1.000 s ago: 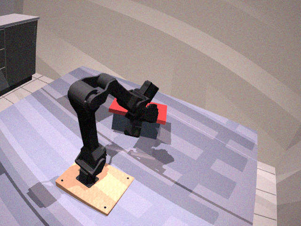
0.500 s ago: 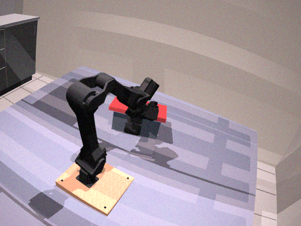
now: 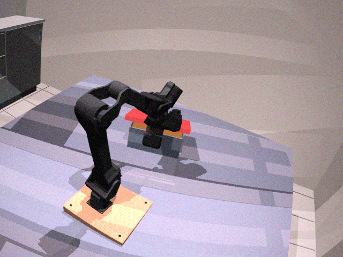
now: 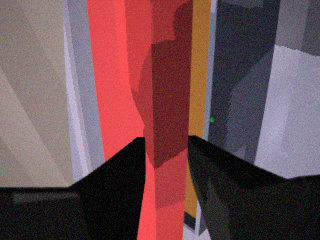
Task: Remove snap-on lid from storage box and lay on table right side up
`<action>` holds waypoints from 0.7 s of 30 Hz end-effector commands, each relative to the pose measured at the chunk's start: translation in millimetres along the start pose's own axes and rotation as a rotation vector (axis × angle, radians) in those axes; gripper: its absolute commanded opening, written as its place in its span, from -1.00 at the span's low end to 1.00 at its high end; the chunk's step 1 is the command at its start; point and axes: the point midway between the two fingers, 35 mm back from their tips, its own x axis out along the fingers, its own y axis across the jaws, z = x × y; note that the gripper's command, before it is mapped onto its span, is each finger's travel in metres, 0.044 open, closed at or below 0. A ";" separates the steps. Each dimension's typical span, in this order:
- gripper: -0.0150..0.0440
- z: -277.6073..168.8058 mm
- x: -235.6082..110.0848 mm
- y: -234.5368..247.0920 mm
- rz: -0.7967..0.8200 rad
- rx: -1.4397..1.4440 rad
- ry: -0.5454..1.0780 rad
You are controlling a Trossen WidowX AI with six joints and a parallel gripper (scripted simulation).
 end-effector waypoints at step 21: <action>-0.49 1.0 -20.4 30.1 0.011 0.000 -0.004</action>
